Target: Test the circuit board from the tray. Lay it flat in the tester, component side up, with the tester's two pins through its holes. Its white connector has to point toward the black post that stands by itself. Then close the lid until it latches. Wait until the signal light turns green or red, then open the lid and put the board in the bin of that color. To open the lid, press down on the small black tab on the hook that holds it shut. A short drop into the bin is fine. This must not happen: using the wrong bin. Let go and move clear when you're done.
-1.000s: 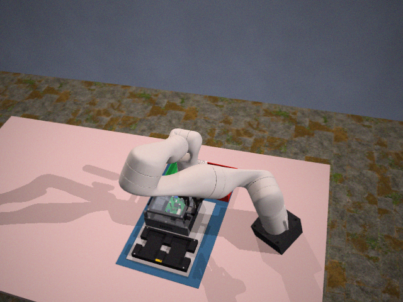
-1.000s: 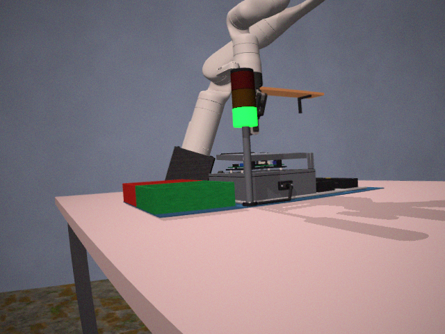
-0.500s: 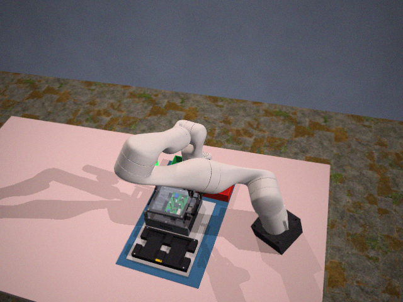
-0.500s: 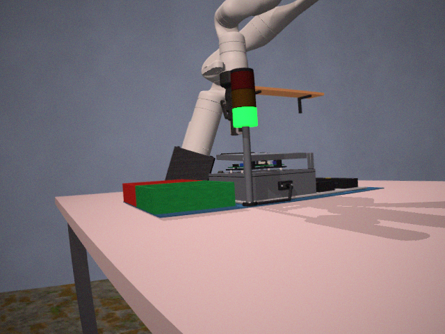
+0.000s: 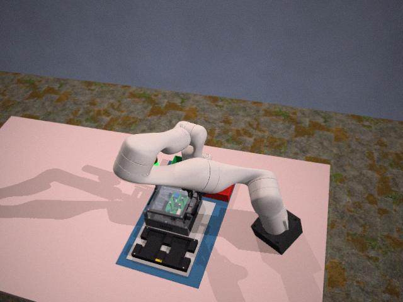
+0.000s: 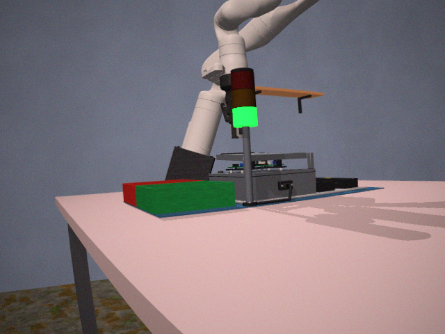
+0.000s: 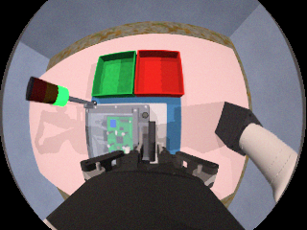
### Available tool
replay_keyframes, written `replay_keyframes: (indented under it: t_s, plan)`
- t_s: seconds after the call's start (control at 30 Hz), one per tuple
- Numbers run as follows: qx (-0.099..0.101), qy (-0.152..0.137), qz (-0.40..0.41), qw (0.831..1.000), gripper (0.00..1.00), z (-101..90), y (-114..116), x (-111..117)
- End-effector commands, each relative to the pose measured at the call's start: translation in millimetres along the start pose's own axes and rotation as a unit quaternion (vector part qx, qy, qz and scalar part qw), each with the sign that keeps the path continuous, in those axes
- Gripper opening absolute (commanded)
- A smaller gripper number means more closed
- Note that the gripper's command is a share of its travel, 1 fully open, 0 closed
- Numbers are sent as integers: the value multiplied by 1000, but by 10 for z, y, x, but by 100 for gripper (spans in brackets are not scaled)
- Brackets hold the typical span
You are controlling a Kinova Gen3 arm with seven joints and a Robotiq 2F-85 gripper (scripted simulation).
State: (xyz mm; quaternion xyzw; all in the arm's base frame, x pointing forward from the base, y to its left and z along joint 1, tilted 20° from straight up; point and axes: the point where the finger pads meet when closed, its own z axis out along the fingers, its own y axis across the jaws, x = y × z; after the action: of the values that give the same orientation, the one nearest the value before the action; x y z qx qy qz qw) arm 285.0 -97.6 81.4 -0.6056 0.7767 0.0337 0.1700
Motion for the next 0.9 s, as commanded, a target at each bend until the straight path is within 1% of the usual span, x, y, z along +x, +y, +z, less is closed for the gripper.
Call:
replay_keyframes:
  t_s: [0.0, 0.23, 0.87]
  plan:
    - [-1, 3, 2, 1000, 26, 60, 21, 24]
    - [-4, 2, 0, 1000, 26, 136, 38, 23]
    - [-6, 2, -2, 1000, 26, 145, 47, 23]
